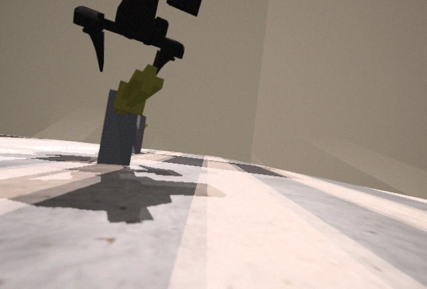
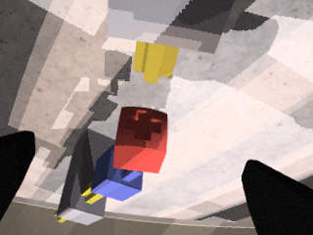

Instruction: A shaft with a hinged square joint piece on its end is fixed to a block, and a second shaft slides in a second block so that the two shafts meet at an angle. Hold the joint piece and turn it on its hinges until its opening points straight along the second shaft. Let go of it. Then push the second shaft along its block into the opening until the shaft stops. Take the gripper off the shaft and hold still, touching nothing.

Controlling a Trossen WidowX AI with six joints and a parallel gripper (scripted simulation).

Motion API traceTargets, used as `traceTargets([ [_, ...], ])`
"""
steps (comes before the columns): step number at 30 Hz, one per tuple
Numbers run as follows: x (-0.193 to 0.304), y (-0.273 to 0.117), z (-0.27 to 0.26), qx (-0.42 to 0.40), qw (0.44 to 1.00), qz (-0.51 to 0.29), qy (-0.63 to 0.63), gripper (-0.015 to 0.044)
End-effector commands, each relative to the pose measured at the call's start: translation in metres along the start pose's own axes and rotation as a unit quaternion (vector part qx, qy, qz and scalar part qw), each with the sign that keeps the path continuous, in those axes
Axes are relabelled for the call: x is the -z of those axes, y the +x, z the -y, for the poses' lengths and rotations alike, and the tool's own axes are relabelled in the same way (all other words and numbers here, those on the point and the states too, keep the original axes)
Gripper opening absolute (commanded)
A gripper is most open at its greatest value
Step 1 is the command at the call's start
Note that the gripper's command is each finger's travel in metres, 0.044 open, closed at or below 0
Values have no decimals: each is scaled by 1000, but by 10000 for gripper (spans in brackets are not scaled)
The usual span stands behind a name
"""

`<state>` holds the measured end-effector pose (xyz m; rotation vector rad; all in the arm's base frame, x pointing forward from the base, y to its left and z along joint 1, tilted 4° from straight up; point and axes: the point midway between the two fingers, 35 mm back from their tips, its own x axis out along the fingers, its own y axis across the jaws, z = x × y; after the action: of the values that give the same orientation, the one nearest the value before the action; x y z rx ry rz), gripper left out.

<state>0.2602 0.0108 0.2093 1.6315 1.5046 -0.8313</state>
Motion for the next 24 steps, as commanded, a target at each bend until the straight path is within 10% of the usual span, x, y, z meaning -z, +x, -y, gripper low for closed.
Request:
traceTargets([
  [1, -30, -17, -12, -25, 1000, 14, 1, 440],
  [13, -196, -107, 4, -99, 989, 105, 8, 440],
  [24, -209, -104, 8, -82, 989, 126, 9, 440],
])
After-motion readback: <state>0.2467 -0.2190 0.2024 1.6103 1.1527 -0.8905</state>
